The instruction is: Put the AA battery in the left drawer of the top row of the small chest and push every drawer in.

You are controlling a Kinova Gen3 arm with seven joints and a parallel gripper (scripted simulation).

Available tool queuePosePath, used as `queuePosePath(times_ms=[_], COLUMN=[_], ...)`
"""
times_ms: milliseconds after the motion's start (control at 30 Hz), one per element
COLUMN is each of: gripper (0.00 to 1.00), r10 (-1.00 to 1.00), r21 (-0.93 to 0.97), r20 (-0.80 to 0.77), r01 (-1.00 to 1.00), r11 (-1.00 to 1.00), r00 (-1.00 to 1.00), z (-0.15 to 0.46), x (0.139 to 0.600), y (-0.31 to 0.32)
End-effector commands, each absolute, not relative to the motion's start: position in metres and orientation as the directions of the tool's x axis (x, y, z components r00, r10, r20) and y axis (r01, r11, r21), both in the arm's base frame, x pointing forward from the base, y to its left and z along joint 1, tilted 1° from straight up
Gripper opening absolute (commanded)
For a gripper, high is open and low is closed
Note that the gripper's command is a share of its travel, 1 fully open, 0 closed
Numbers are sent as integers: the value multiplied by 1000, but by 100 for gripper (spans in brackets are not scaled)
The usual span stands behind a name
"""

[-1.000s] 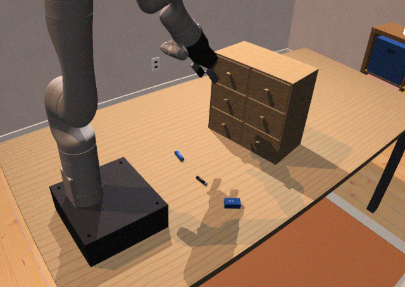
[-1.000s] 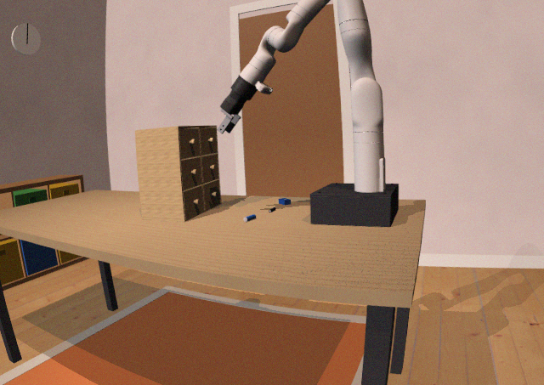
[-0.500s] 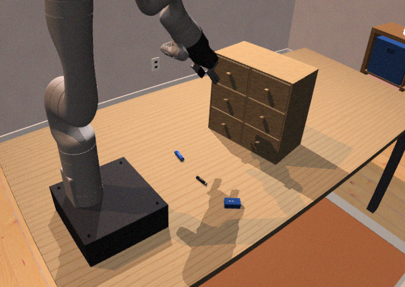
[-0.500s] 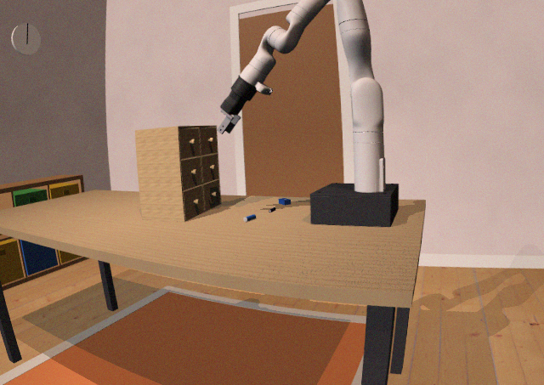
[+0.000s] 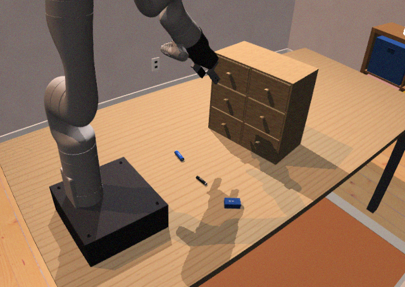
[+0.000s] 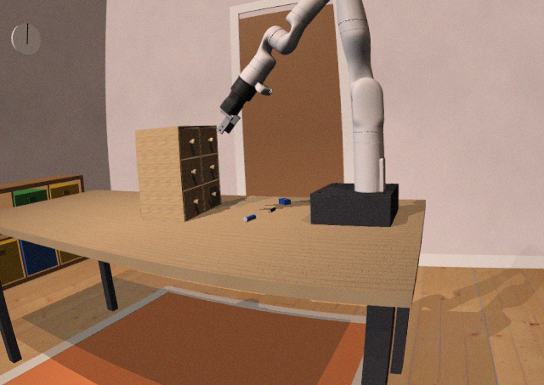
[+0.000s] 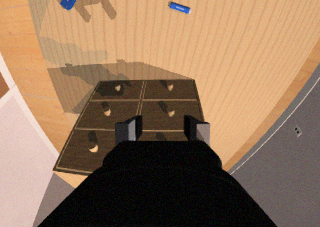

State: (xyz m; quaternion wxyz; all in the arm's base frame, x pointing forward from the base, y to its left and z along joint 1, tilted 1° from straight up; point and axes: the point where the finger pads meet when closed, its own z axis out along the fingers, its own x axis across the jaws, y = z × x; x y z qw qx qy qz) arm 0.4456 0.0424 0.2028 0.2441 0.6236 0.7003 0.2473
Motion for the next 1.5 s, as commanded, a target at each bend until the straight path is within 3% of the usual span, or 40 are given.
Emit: queuePosePath(times_ms=[0, 1467], gripper=[100, 100], r10=[994, 993], r21=[660, 675], r20=[-32, -24], r01=[744, 731], r11=[100, 100], r00=[-105, -114], z=[200, 195], x=[445, 445], y=[45, 49])
